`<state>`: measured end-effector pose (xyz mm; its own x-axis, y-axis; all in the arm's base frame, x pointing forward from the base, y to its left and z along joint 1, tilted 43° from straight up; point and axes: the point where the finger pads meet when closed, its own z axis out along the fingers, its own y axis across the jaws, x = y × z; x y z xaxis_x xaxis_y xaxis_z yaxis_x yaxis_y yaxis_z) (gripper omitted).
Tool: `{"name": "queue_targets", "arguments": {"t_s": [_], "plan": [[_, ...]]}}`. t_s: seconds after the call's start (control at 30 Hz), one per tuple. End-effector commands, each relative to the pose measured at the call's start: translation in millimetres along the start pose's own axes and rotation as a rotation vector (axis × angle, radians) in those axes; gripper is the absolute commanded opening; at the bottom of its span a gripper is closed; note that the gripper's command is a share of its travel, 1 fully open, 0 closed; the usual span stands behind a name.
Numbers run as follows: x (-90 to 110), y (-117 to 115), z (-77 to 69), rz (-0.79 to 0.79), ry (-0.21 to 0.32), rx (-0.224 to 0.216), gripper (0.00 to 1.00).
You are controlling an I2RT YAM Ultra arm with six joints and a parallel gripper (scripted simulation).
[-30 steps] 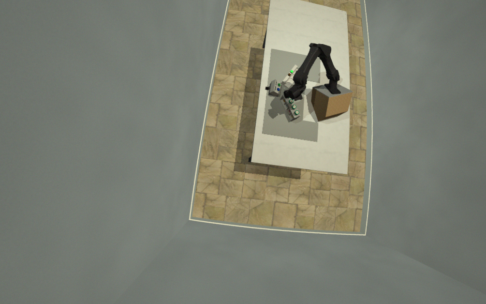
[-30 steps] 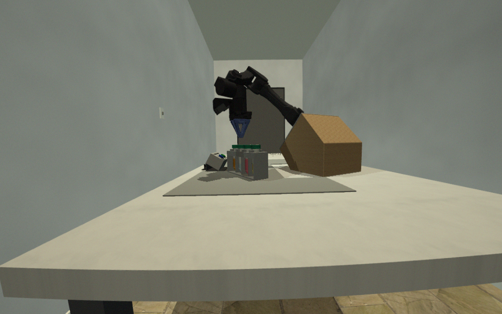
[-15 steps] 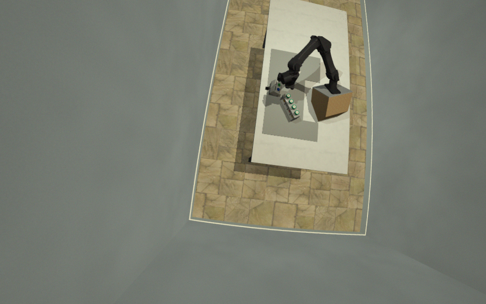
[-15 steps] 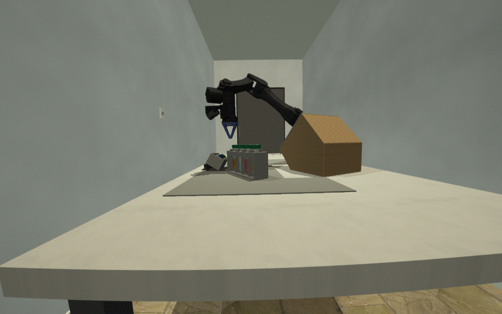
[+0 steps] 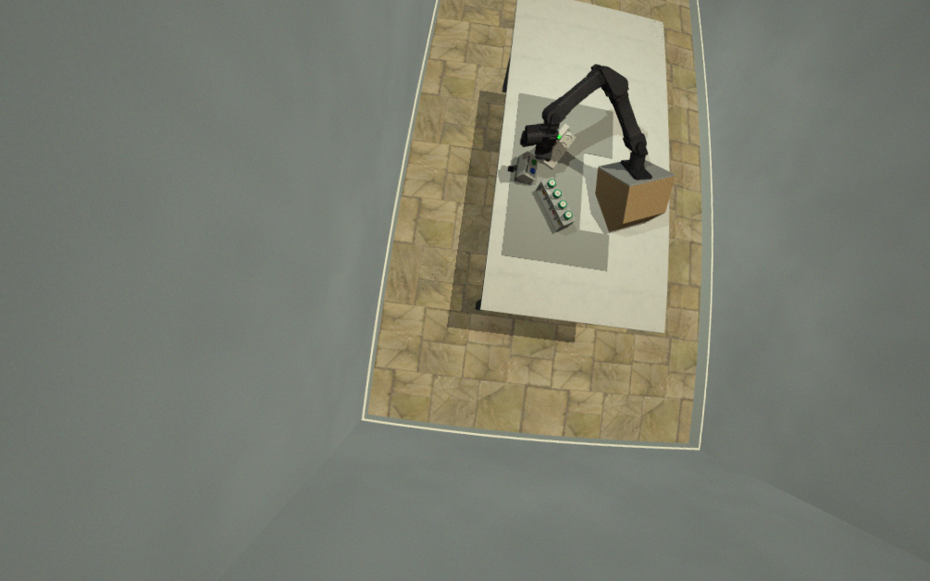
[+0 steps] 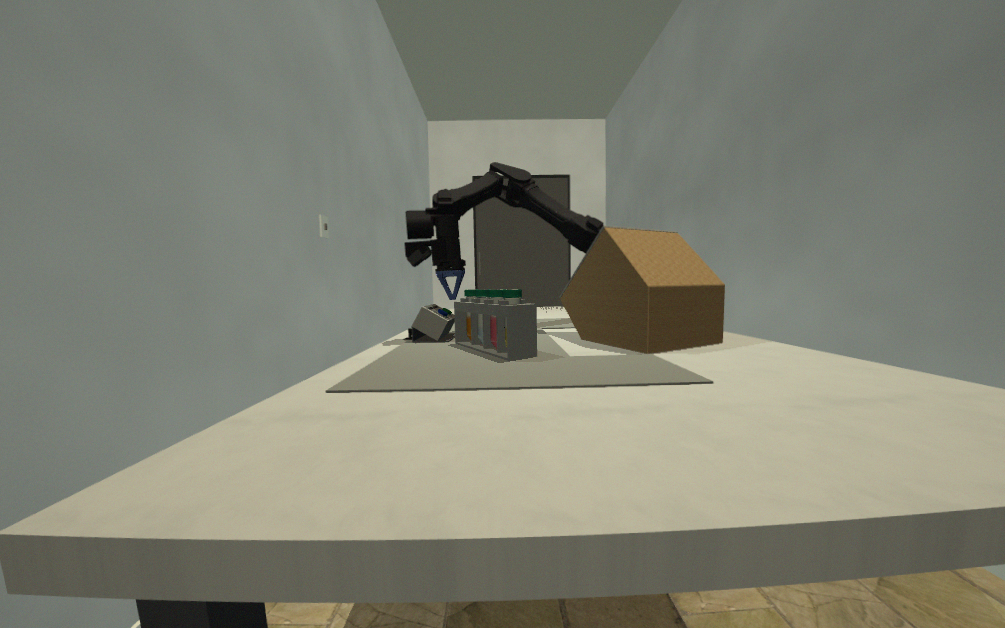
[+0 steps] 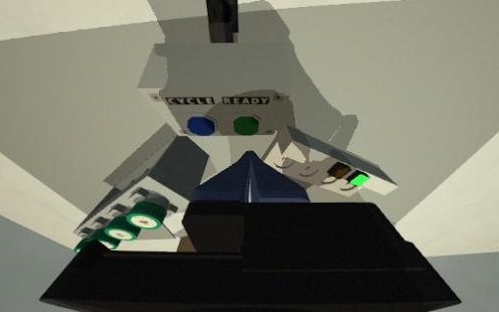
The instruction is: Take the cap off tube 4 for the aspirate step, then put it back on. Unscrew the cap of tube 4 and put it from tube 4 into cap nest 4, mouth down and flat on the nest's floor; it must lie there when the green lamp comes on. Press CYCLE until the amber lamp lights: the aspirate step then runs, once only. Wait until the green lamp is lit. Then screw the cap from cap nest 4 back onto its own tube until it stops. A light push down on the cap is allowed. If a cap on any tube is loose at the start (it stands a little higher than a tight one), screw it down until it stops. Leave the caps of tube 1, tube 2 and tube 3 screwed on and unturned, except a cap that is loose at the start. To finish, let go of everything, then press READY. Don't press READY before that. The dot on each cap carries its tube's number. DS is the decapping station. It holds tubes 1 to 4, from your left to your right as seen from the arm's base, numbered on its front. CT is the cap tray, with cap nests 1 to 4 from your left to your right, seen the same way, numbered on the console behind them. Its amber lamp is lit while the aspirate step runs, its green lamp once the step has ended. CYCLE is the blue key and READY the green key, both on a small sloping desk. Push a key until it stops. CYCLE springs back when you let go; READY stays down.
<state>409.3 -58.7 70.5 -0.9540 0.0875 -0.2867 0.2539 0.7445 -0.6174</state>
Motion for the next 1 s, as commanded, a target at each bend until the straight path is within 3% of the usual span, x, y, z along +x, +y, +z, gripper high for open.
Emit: {"name": "queue_targets", "arguments": {"t_s": [0.0, 0.97], "plan": [[-26.1, 5.4, -19.6, -0.025, -0.09, -0.038, 0.0], [-20.5, 9.9, -16.2, -0.044, -0.059, -0.023, 0.0]]}}
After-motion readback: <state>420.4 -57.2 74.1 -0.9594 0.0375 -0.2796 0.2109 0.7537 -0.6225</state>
